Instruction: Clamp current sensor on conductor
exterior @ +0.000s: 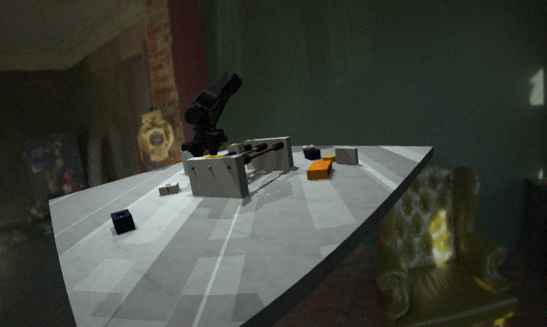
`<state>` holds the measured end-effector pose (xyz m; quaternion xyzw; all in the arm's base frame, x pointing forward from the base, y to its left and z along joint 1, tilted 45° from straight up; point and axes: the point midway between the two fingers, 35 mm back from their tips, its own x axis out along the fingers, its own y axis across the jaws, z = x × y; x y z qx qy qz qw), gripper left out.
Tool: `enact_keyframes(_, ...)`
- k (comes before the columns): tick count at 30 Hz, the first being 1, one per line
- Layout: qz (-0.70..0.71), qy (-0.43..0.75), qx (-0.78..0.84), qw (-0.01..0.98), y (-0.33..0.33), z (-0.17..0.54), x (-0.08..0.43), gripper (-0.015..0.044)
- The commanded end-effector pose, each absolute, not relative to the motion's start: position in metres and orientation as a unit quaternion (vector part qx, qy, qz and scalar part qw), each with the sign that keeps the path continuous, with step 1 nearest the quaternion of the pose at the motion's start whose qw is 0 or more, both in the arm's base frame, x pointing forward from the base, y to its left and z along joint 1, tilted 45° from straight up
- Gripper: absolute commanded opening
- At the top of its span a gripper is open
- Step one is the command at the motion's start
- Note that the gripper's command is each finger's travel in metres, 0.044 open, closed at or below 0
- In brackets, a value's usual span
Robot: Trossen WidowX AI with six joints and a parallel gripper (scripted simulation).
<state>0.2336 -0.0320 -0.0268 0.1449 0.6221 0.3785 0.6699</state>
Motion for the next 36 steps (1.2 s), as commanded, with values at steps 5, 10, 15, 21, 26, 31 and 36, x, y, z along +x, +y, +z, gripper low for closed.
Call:
enact_keyframes(5, 0.378, 0.622, 0.145, 0.67, -0.032, -0.027, 0.234, 0.0222)
enact_keyframes(10, 0.378, 0.622, 0.145, 0.67, -0.034, -0.025, 0.235, 0.015)
enact_keyframes(15, 0.377, 0.623, 0.145, 0.67, -0.049, -0.013, 0.239, 0.0019)
enact_keyframes(21, 0.376, 0.624, 0.146, 0.67, -0.072, 0.009, 0.242, 0.0)
enact_keyframes(26, 0.376, 0.624, 0.148, 0.669, -0.09, 0.029, 0.243, 0.0)
enact_keyframes(31, 0.377, 0.624, 0.15, 0.668, -0.108, 0.05, 0.24, 0.0)
enact_keyframes(36, 0.378, 0.624, 0.151, 0.667, -0.113, 0.057, 0.239, 0.0)
